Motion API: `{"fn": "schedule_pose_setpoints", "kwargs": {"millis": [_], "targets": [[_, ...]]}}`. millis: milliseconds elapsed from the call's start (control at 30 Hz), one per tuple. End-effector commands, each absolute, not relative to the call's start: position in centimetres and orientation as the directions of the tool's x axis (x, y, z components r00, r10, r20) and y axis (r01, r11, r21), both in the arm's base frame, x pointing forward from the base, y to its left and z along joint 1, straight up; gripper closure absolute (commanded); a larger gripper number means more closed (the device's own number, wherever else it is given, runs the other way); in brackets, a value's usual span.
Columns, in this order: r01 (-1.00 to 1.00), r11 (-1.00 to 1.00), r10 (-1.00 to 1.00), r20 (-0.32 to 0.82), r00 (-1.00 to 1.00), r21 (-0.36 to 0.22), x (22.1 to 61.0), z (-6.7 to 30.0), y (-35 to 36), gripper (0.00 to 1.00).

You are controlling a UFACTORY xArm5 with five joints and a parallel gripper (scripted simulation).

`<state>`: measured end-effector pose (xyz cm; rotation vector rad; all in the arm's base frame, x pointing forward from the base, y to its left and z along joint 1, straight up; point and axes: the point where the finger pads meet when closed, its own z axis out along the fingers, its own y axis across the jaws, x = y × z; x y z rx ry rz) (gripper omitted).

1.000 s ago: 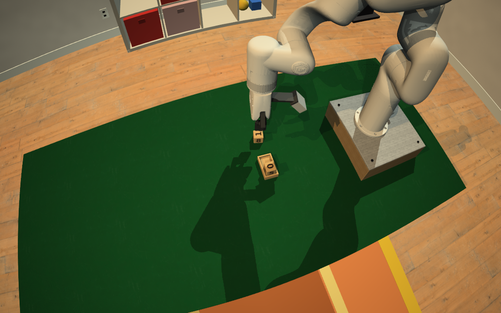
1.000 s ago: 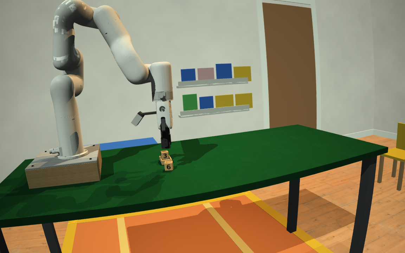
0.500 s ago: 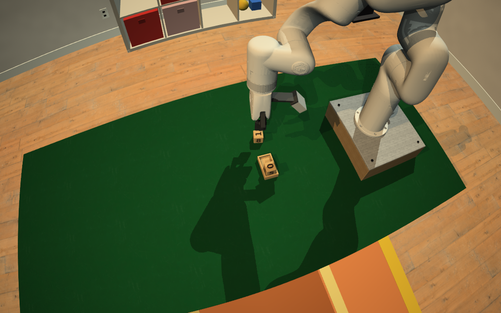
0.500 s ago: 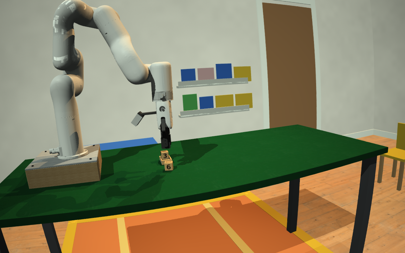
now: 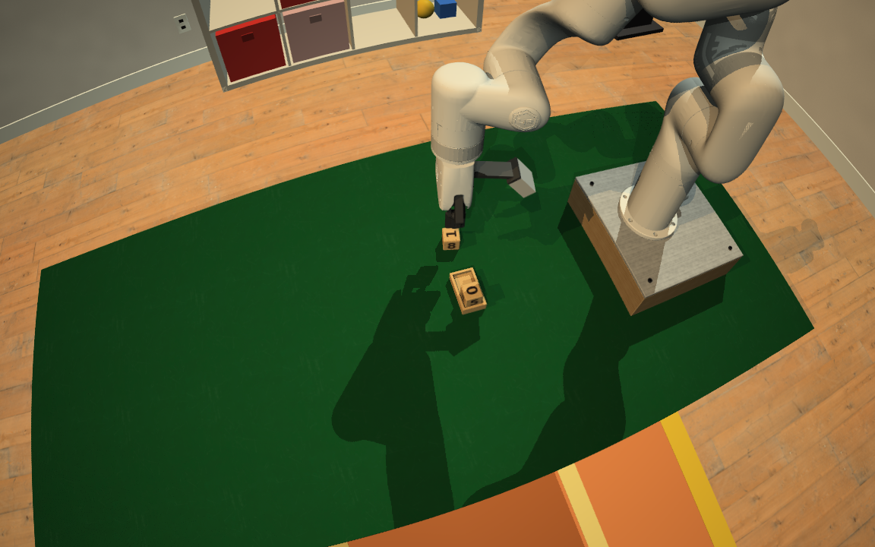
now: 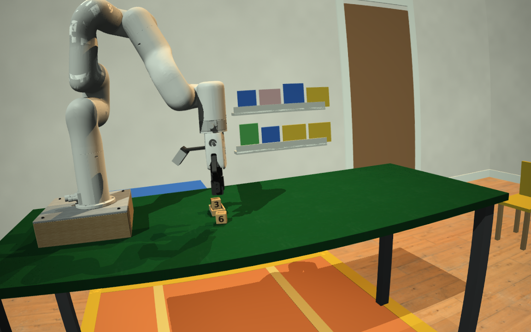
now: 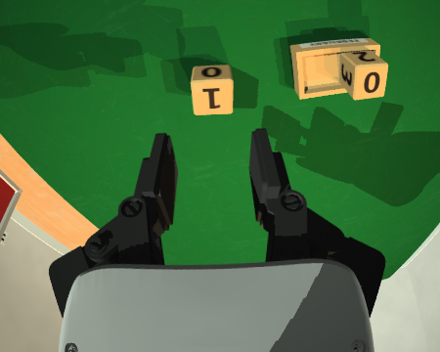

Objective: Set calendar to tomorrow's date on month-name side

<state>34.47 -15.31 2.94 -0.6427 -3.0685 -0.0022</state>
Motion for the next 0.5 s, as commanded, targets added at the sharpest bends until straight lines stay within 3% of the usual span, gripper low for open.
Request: {"fn": "schedule_pose_setpoints", "kwargs": {"millis": [0,467], "targets": [[0.401,0.916,0.401,0.003,-0.916,0.000,34.59,2.99,-15.35,0.53],[0.401,0.916,0.401,0.003,-0.916,0.000,34.56,2.19,-15.35,0.53]]}}
